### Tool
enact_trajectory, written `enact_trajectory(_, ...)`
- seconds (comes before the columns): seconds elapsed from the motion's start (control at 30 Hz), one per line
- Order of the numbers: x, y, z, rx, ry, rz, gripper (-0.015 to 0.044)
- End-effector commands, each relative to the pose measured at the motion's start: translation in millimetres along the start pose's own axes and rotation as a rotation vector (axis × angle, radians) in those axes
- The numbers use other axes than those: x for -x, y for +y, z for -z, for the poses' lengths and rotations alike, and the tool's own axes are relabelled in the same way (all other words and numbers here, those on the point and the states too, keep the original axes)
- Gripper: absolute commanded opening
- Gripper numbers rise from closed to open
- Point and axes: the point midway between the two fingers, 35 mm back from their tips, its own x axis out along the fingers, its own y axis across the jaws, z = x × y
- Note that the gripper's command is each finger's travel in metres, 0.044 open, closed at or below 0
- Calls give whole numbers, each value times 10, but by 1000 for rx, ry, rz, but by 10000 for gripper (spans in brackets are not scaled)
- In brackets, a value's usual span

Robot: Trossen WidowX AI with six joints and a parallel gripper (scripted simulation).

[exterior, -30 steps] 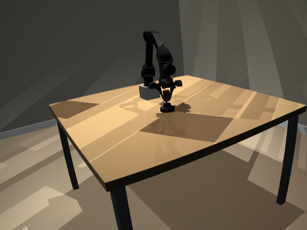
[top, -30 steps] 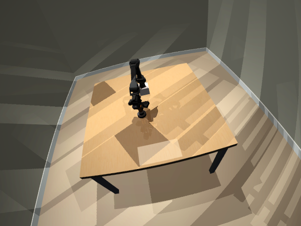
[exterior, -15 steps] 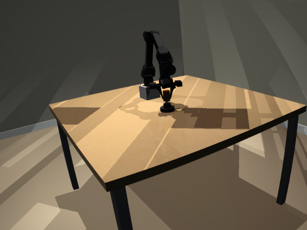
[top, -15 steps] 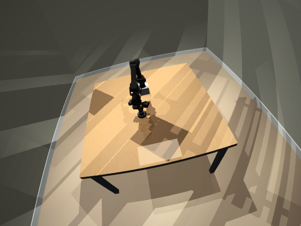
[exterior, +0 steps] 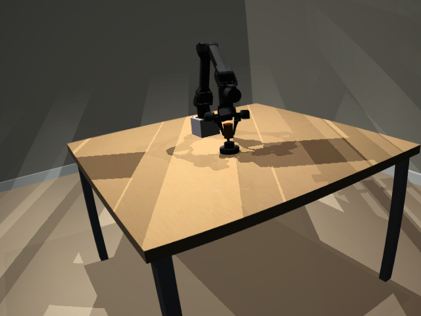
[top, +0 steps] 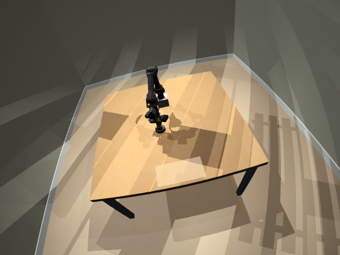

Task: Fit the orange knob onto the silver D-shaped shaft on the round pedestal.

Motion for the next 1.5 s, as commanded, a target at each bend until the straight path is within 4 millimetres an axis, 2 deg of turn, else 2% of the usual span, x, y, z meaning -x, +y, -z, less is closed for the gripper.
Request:
enact_trajectory(0.0, 12, 2, -23, -114, -5, 2, 0)
enact_trajectory(0.63, -38, -6, 3, -125, -5, 2, 0)
enact_trajectory(1.13, 16, 1, -9, -125, -5, 2, 0)
enact_trajectory(1.37, 8, 4, -15, -324, -5, 1, 0)
enact_trajectory(1.47, -8, 1, -8, -334, -5, 1, 0)
